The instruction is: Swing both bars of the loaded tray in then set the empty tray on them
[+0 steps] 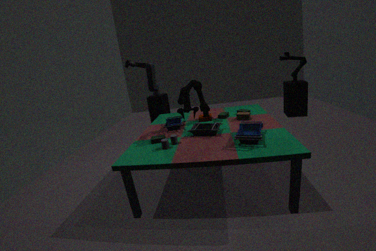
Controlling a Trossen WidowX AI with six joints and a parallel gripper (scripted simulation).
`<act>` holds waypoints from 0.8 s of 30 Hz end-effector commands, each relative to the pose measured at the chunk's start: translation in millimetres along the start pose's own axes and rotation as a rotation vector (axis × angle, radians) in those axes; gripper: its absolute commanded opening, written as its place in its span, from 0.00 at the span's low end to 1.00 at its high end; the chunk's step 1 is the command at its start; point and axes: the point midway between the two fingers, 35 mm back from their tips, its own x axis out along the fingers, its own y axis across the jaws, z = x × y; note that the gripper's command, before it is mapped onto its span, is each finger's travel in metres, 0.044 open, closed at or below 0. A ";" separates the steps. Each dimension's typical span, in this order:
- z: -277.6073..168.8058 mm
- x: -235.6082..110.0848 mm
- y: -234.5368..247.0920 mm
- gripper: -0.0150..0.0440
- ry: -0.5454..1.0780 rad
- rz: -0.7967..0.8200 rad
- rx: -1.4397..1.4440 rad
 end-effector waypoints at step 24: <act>-210.8 48.7 -136.8 1.00 0.020 -0.010 -0.217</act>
